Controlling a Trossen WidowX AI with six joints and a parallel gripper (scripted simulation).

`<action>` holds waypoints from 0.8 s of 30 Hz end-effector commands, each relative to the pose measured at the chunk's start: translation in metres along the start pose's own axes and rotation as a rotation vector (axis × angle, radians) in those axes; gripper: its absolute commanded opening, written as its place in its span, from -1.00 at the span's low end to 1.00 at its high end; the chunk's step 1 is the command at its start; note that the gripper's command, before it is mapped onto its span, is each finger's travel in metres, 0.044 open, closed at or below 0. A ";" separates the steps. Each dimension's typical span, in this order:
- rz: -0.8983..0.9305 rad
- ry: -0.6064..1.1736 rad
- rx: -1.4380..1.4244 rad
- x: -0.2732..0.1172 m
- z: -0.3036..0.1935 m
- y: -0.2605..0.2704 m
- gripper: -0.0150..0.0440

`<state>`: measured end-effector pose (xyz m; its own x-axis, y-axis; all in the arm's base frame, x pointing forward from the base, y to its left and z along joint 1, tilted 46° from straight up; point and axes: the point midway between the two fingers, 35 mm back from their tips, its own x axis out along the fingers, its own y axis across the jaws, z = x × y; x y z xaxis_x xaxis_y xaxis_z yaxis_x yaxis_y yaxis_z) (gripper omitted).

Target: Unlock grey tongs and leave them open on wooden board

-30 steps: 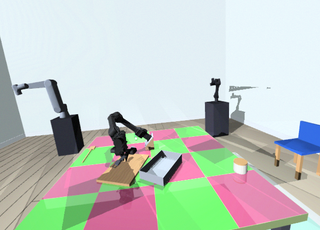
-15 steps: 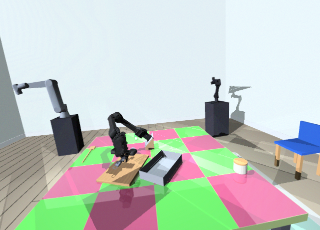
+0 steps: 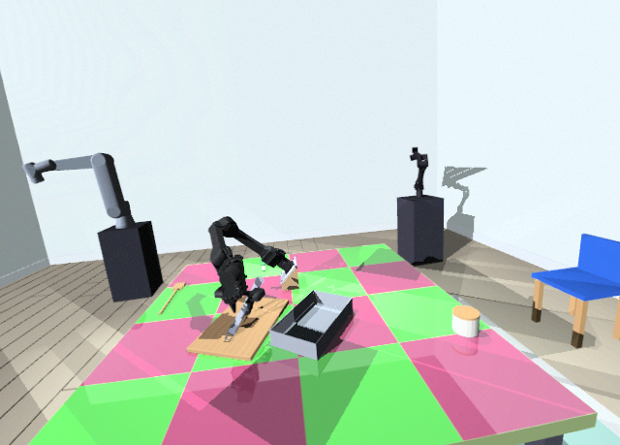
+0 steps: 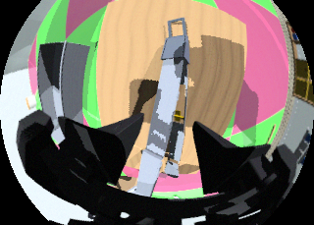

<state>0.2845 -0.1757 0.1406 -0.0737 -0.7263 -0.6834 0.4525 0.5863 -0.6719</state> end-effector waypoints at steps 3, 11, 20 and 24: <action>0.004 0.001 0.000 0.000 0.000 0.001 1.00; 0.008 -0.013 0.002 -0.012 0.022 -0.001 1.00; 0.024 -0.063 0.009 -0.056 0.087 -0.003 1.00; 0.032 -0.085 0.012 -0.075 0.110 -0.003 1.00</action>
<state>0.3677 -0.1681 0.2085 -0.0055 -0.7330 -0.6802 0.4593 0.6024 -0.6528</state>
